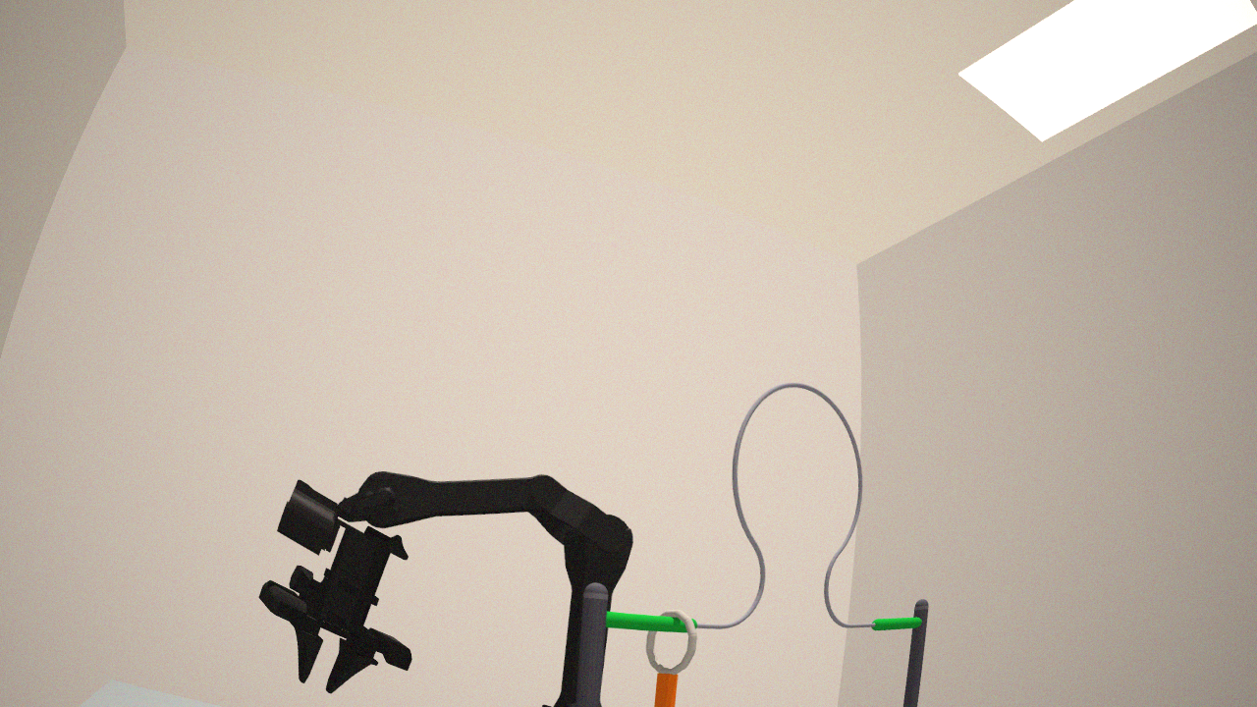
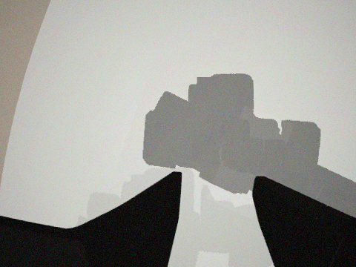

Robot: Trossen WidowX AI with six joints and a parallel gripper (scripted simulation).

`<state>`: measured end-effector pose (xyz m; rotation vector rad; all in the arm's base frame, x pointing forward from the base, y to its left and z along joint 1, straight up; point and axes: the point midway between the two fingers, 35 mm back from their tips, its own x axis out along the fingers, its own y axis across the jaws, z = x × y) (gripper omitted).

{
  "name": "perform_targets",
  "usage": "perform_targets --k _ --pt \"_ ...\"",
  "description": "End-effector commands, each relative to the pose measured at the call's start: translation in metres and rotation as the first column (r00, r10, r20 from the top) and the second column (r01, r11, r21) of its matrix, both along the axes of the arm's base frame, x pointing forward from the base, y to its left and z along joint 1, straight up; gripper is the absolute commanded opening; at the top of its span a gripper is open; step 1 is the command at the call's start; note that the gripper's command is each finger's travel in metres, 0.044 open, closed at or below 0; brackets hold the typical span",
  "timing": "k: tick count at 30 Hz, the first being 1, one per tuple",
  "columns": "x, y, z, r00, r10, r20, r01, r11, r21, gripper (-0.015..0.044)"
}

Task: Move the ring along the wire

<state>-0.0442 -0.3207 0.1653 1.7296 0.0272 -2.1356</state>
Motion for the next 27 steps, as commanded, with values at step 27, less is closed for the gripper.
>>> perform_targets --k 27 --pt "0.274 0.017 -0.08 -0.012 0.878 -0.479 -0.737 -0.332 -0.589 0.016"
